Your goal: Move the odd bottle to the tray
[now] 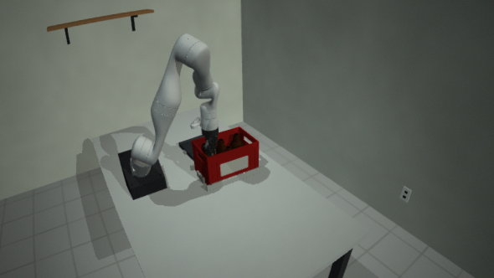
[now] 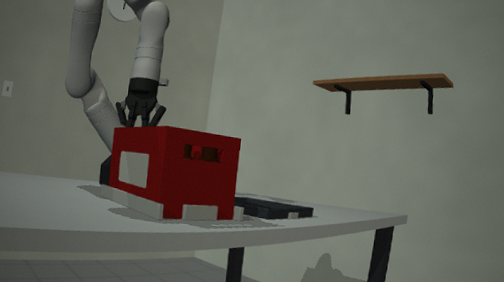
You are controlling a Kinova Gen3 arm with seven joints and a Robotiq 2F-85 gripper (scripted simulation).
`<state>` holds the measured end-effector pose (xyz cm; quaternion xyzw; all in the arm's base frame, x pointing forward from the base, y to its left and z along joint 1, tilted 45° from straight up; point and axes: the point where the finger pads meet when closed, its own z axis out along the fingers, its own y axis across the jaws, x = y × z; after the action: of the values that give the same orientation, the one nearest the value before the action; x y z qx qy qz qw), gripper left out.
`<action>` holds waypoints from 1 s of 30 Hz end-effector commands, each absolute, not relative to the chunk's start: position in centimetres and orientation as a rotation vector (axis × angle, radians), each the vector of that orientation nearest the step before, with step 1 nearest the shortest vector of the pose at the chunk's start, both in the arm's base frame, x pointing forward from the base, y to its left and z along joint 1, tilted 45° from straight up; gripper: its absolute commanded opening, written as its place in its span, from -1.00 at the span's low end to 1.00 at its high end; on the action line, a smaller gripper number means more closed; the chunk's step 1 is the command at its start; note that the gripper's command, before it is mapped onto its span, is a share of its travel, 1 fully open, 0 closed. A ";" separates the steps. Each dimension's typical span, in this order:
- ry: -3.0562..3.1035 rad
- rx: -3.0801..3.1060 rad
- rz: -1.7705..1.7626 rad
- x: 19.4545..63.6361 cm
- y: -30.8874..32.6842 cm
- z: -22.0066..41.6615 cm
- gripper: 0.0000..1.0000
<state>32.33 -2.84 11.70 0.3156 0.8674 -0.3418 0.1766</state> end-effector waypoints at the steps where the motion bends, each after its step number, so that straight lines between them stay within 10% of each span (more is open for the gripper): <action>1: 2.456 0.893 -0.967 32.3 -2.9 11.7 -1.00; 30: 2.456 0.893 -0.967 32.3 -2.6 11.9 -1.00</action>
<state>32.26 -2.69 11.90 0.3161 0.8669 -0.3431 0.1757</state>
